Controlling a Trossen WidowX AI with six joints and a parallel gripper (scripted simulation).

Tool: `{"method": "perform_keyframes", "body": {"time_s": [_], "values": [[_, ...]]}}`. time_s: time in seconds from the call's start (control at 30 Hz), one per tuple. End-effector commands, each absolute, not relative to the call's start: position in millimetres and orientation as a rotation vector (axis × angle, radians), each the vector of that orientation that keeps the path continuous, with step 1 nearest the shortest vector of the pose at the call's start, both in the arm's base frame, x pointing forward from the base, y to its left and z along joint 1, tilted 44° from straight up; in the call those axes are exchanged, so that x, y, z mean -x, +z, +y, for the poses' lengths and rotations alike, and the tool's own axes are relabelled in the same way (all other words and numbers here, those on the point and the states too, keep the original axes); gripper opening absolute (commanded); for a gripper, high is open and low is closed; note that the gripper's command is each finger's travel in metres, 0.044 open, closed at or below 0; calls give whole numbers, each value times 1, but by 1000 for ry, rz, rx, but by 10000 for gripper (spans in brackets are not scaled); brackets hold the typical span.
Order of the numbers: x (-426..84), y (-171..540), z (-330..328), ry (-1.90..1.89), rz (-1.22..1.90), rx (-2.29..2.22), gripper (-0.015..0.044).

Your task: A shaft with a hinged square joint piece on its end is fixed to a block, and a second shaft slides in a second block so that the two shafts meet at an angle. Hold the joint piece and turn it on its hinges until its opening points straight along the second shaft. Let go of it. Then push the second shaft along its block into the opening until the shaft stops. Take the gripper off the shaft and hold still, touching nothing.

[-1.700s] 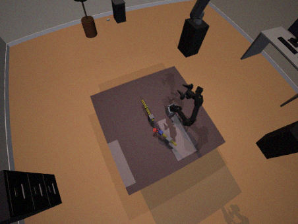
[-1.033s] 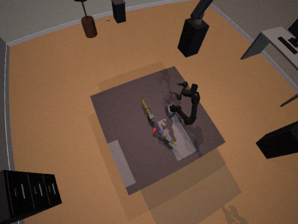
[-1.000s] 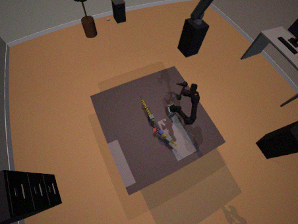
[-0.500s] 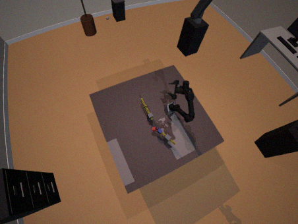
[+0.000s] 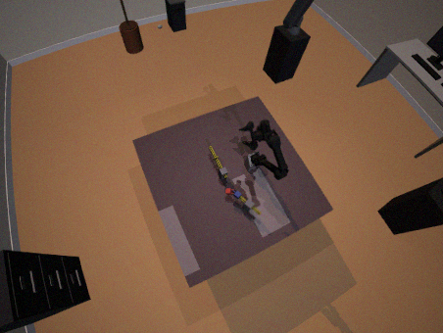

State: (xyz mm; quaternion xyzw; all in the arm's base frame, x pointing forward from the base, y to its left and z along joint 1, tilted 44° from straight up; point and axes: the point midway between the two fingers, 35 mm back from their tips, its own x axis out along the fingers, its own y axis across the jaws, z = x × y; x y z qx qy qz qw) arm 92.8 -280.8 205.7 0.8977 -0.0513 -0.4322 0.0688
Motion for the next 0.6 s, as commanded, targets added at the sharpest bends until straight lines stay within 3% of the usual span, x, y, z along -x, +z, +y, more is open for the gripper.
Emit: {"method": "perform_keyframes", "body": {"time_s": [0.0, 0.57], "values": [[-109, 205, -279, -1255, -19, -2633, 440], [-183, 193, -255, -999, 518, -2267, 440]]}}
